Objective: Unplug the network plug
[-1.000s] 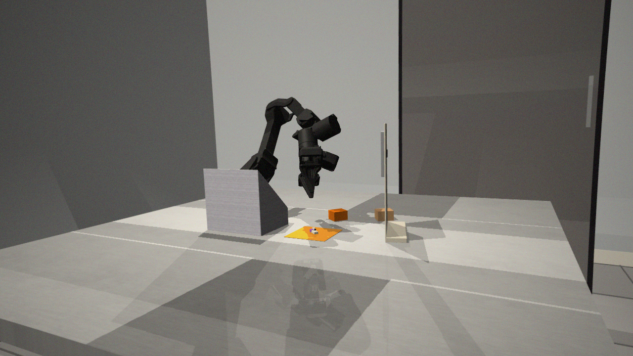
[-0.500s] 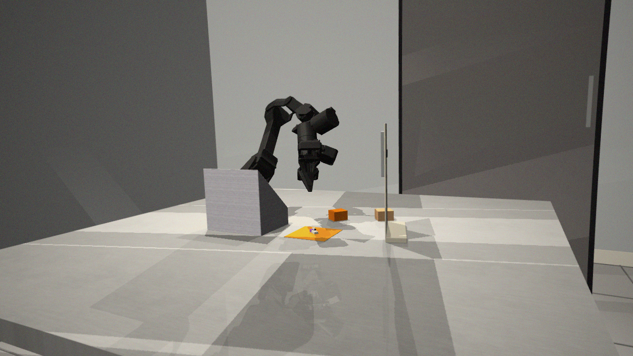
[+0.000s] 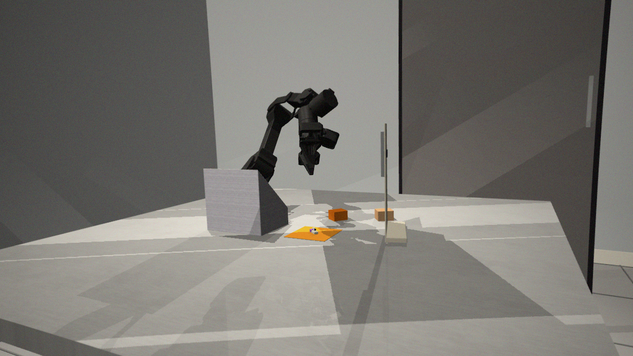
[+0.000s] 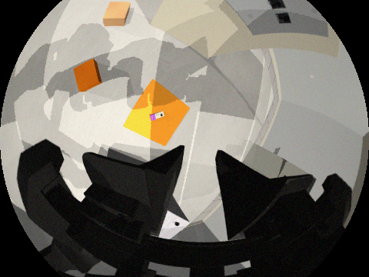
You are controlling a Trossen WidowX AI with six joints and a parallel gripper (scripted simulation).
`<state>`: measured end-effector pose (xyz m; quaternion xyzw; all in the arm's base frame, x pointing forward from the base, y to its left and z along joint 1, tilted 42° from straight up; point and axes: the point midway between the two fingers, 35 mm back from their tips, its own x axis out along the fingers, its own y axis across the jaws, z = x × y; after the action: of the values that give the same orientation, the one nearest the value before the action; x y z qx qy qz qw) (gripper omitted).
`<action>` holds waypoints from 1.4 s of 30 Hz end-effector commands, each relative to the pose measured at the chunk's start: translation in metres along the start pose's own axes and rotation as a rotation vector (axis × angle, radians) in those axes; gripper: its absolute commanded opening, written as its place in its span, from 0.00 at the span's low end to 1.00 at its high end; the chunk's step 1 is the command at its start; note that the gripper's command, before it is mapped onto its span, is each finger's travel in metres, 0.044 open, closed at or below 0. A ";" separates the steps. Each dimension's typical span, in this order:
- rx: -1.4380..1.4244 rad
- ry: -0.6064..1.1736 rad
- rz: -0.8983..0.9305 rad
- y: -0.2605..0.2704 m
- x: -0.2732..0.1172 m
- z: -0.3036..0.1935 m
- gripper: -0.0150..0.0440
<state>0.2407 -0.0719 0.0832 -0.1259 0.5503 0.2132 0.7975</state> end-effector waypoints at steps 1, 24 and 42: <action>-0.003 -0.007 -0.004 -0.011 -0.015 0.002 0.52; -0.004 -0.013 -0.007 -0.030 -0.049 -0.002 0.87; -0.004 -0.013 -0.007 -0.030 -0.049 -0.002 1.00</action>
<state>0.2379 -0.1089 0.1262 -0.1269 0.5463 0.2110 0.8006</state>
